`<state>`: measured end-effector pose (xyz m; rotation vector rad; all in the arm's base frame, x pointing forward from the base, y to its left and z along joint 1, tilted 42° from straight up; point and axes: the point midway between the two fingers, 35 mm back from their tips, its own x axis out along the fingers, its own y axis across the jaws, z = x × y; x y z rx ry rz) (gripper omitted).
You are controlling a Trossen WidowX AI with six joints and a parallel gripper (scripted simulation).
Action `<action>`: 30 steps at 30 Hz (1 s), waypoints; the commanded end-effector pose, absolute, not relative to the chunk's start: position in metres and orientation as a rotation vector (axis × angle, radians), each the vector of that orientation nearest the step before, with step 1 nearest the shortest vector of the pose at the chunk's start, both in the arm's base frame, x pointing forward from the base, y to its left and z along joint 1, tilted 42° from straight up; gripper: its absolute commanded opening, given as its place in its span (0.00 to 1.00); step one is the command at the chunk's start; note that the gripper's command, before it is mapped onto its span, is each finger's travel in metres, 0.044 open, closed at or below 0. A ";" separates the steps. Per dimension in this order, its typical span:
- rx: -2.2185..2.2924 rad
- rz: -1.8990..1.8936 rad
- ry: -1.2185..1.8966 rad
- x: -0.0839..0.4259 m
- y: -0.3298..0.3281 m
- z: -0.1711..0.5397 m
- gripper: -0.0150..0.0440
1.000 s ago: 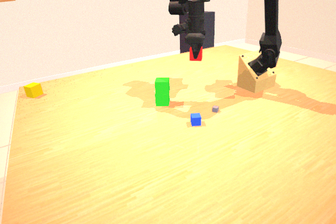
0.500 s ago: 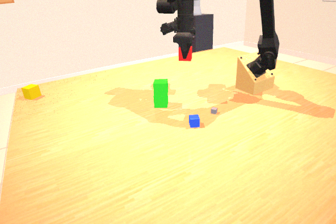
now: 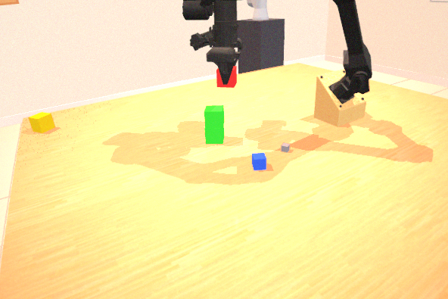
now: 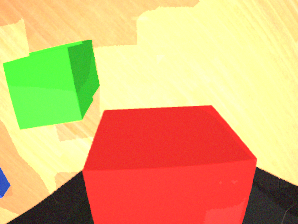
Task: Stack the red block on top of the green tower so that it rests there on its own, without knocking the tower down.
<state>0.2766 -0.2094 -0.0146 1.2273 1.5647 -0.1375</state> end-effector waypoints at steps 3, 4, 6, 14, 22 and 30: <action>1.243 -0.126 1.574 0.306 -0.199 -0.010 0.25; 1.244 -0.124 1.574 0.311 -0.197 -0.009 0.25; 1.245 -0.120 1.575 0.322 -0.194 -0.006 0.25; 1.249 -0.110 1.576 0.345 -0.184 0.000 0.25; 1.249 -0.110 1.575 0.347 -0.175 -0.012 0.25; 1.250 -0.109 1.575 0.348 -0.167 -0.022 0.25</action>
